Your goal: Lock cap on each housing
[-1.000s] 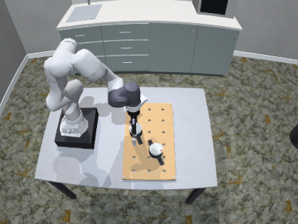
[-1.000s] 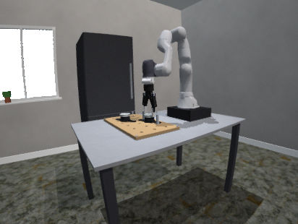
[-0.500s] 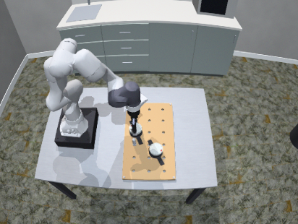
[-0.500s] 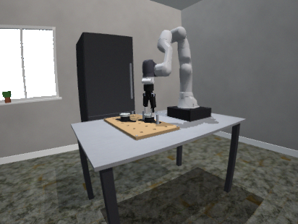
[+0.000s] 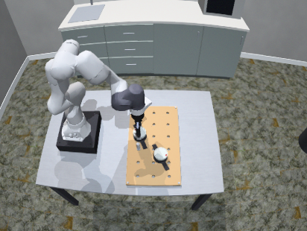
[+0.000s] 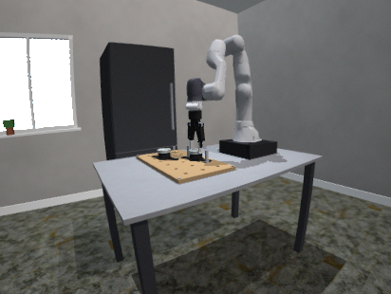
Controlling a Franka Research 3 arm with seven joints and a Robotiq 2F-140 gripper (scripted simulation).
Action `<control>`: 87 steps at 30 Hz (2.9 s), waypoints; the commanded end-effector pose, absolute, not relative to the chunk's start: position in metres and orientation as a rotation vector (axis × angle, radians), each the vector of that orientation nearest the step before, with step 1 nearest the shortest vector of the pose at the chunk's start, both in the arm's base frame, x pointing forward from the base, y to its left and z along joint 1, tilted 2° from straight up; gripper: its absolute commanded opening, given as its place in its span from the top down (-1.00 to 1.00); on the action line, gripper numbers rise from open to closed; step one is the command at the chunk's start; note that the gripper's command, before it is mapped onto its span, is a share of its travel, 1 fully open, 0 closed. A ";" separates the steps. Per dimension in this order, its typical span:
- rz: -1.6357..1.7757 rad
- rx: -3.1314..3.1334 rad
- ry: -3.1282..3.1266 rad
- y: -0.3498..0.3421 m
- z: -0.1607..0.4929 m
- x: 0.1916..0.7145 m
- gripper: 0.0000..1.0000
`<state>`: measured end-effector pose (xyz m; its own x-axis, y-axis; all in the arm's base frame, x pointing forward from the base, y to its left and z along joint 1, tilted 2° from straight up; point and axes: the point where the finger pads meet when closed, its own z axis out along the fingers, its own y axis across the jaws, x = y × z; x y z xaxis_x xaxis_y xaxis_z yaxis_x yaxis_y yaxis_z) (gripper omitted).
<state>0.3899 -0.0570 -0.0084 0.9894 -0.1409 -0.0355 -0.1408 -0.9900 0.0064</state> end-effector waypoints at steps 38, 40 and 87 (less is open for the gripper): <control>-0.049 3.129 -0.227 -0.057 -0.008 0.392 0.80; -0.049 3.129 -0.228 -0.057 -0.008 0.392 0.80; -0.045 2.939 -1.075 -0.057 -0.008 0.392 0.80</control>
<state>0.3911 -0.0558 -0.0085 0.8102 -0.5855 -0.0287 -0.5854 -0.8107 0.0115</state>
